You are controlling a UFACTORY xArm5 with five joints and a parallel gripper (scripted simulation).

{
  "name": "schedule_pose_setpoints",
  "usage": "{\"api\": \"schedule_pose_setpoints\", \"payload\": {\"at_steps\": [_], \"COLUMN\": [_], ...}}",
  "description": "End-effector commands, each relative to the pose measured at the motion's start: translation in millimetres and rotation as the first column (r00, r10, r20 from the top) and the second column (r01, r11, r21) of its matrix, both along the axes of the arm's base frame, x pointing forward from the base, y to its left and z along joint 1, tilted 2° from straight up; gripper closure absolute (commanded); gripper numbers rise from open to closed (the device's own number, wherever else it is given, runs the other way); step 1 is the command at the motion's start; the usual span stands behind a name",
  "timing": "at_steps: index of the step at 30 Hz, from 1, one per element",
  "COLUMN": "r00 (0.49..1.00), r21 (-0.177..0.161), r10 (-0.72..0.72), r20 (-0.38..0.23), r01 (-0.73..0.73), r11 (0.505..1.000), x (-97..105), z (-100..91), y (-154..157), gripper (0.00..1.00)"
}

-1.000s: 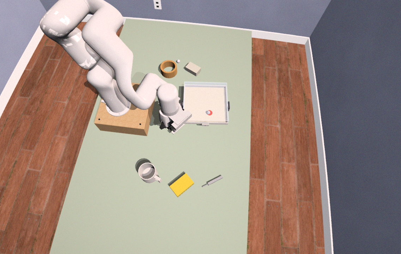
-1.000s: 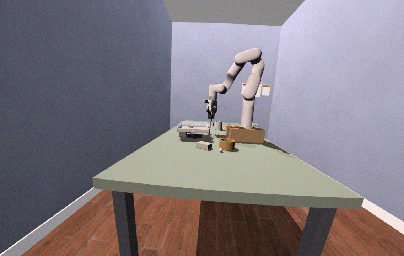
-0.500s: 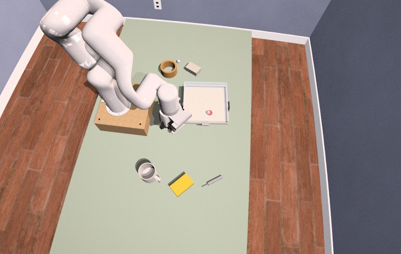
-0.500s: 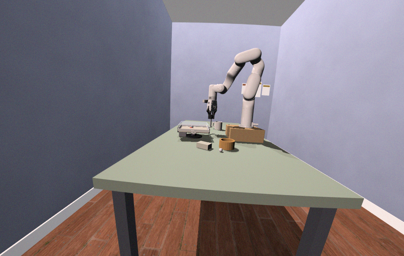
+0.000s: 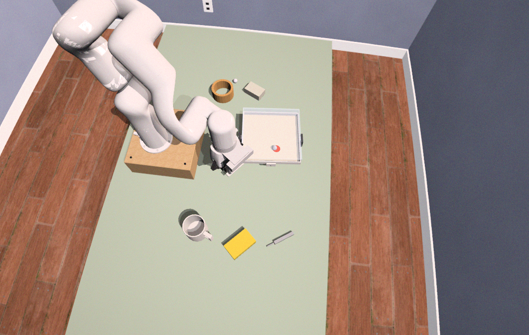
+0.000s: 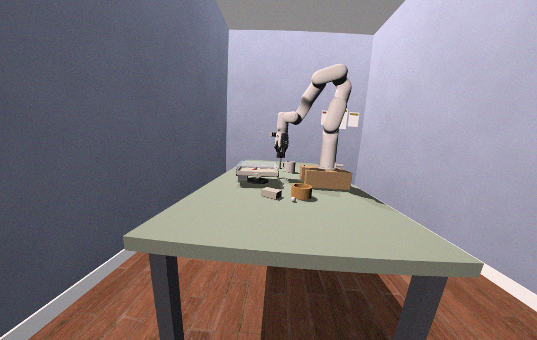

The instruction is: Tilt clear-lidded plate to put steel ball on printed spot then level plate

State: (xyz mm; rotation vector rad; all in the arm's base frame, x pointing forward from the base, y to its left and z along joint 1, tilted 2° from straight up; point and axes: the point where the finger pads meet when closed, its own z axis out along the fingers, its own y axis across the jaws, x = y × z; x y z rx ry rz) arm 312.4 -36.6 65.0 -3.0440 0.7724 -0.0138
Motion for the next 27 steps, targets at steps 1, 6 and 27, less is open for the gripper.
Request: {"api": "schedule_pose_setpoints", "payload": {"at_steps": [1, 6, 27], "r00": [1.000, 1.000, 1.000], "r21": [-0.001, -0.001, -0.001], "r10": [0.000, -0.001, 0.001], "r20": [0.006, 0.006, 0.006], "r01": [0.000, 0.001, -0.001], "r11": [1.000, 1.000, 1.000], "x": [2.3, 1.6, 0.2], "z": [1.6, 0.0, -0.4], "y": [-0.3, -0.7, -0.1], "gripper": [1.00, 1.00, 1.00]}}
